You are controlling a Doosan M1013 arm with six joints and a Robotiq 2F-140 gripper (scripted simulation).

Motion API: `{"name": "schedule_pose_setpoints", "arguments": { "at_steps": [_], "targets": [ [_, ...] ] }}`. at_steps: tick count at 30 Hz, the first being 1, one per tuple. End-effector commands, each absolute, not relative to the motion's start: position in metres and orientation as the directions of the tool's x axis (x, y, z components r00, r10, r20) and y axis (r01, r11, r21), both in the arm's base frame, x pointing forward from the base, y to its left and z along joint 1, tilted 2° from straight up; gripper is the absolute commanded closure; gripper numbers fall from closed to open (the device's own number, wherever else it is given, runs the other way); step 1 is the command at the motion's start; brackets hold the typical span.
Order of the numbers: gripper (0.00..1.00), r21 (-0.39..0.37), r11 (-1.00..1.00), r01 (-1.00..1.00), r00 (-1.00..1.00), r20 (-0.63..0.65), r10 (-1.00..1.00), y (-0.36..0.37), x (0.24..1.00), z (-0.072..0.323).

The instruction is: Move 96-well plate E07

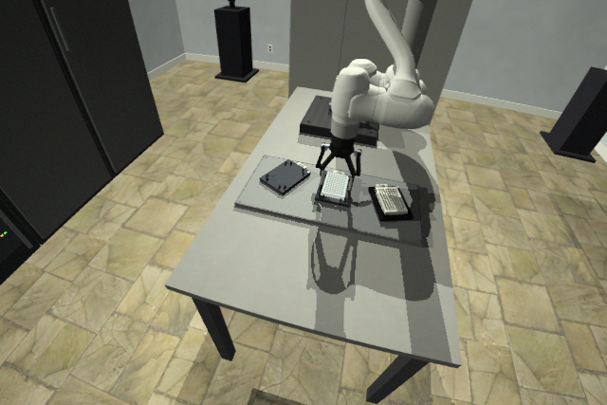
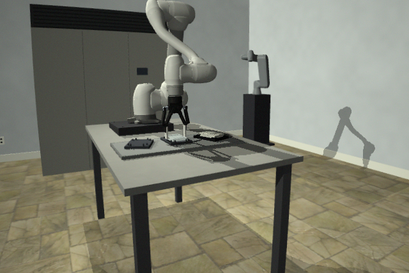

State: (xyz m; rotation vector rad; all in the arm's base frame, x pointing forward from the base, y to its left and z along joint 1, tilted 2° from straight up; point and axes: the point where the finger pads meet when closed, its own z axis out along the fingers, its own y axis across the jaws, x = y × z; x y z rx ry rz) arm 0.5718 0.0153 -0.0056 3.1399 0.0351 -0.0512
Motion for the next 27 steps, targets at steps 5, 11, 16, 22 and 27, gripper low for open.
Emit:
{"name": "schedule_pose_setpoints", "arguments": {
  "at_steps": [5,11,16,22,27],
  "targets": [
    [0.34,0.000,-1.000,0.022,0.999,-0.033,0.022,0.015,0.572,-0.005],
    [0.34,0.000,-1.000,0.022,0.999,-0.033,0.022,0.015,0.572,-0.004],
    [0.34,0.000,-1.000,0.022,0.999,-0.033,0.022,0.015,0.572,-0.002],
    [0.34,0.000,-1.000,0.022,0.999,-0.033,0.022,0.015,0.572,0.004],
    [0.34,0.000,-1.000,0.022,0.999,-0.033,0.022,0.015,0.572,0.007]
  ]
}}
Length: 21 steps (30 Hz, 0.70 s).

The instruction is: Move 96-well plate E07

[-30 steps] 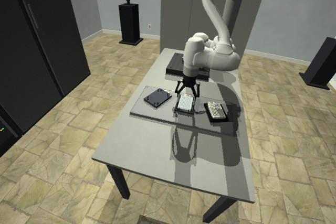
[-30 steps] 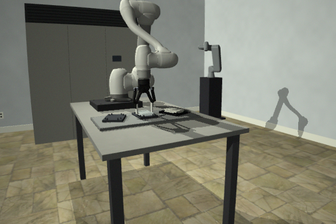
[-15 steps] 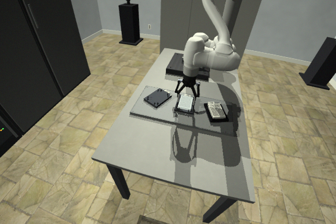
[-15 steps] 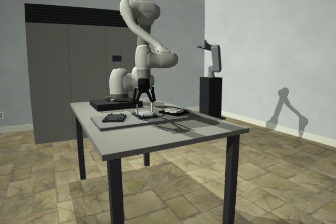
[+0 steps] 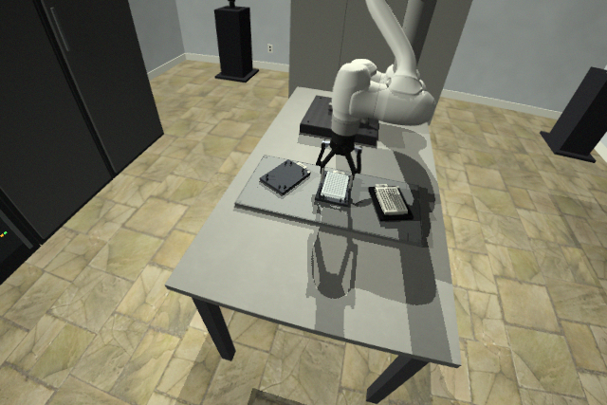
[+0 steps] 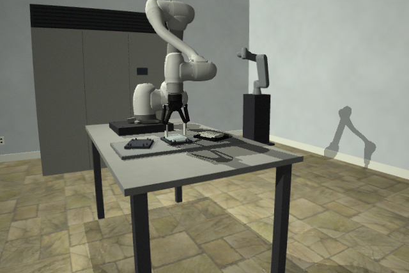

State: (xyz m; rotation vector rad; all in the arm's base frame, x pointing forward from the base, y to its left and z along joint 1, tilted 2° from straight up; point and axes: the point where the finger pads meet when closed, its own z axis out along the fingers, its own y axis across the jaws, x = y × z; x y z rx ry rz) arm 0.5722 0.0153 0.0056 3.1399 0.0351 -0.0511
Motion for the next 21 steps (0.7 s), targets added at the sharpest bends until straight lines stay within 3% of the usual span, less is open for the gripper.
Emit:
{"name": "schedule_pose_setpoints", "arguments": {
  "at_steps": [1,21],
  "targets": [
    [0.34,0.000,-1.000,0.022,0.999,-0.033,0.022,0.015,0.572,0.009],
    [0.34,0.000,-1.000,0.022,0.999,-0.033,0.022,0.015,0.573,0.033]
  ]
}}
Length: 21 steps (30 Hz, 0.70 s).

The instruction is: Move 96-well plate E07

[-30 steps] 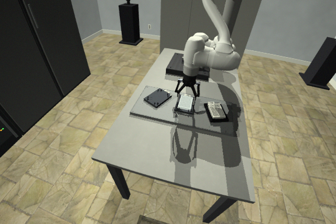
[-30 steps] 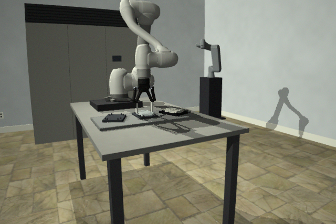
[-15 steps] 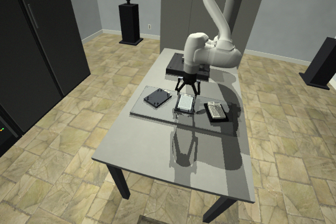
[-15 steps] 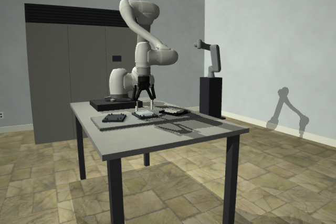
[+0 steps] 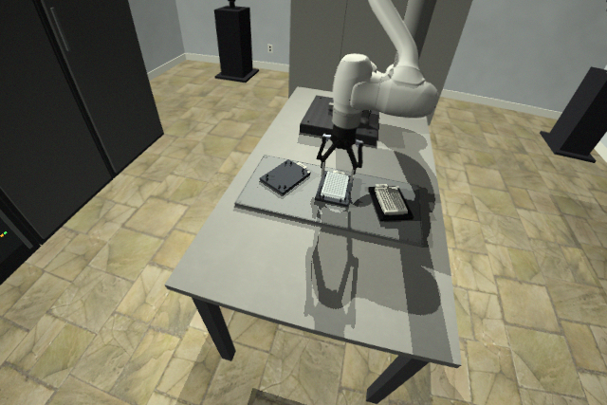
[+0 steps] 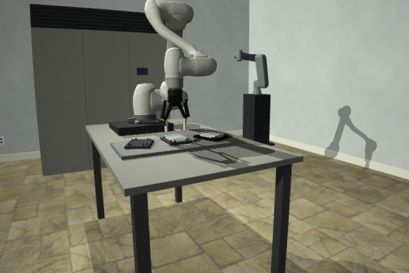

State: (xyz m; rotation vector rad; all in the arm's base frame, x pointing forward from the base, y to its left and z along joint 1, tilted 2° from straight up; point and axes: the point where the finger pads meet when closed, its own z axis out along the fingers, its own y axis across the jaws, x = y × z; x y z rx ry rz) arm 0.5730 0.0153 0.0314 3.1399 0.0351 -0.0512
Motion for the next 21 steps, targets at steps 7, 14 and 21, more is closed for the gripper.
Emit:
{"name": "schedule_pose_setpoints", "arguments": {
  "at_steps": [7,14,21],
  "targets": [
    [0.34,0.000,-1.000,0.022,0.999,-0.033,0.022,0.0154,0.5733,0.0389],
    [0.34,0.000,-1.000,0.022,0.999,-0.033,0.022,0.0154,0.5733,0.0408],
    [0.34,0.000,-1.000,0.022,0.999,-0.033,0.022,0.0154,0.5733,0.0412]
  ]
}}
